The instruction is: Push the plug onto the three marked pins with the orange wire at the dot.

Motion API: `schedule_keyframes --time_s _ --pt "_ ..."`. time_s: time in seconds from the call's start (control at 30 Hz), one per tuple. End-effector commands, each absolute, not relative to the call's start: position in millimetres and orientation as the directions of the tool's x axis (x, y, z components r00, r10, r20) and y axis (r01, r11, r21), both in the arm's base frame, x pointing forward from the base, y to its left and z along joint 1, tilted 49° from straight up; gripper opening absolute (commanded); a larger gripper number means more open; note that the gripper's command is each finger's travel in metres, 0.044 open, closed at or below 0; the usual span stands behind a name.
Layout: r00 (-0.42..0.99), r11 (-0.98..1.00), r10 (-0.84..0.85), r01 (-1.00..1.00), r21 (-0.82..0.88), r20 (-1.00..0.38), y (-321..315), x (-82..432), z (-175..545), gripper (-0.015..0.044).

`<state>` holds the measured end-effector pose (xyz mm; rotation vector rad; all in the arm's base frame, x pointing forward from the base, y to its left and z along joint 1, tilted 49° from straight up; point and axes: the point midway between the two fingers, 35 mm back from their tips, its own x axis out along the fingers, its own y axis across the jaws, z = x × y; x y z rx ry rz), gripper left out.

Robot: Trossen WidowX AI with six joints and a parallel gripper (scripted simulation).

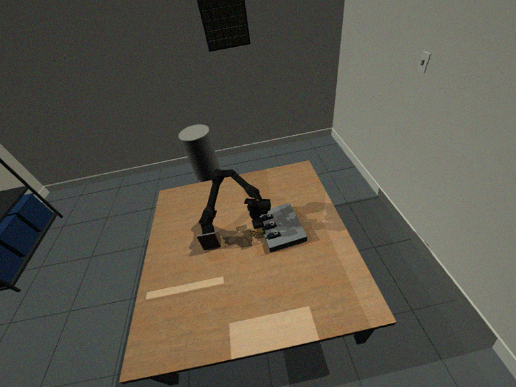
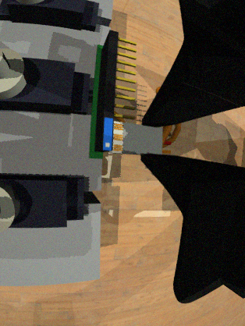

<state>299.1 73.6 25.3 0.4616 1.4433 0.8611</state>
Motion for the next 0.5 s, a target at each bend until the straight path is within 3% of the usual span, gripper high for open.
schedule_keyframes --time_s 0.0,0.4,0.47 --pt "-0.086 0.63 0.746 -0.228 0.742 -0.66 74.4 299.2 23.0 0.0105" --pt "-0.087 0.632 0.745 -0.228 0.741 -0.662 30.8 304.5 61.0 0.042" --pt "-0.087 0.632 0.745 -0.228 0.741 -0.662 29.4 304.5 62.3 0.044"
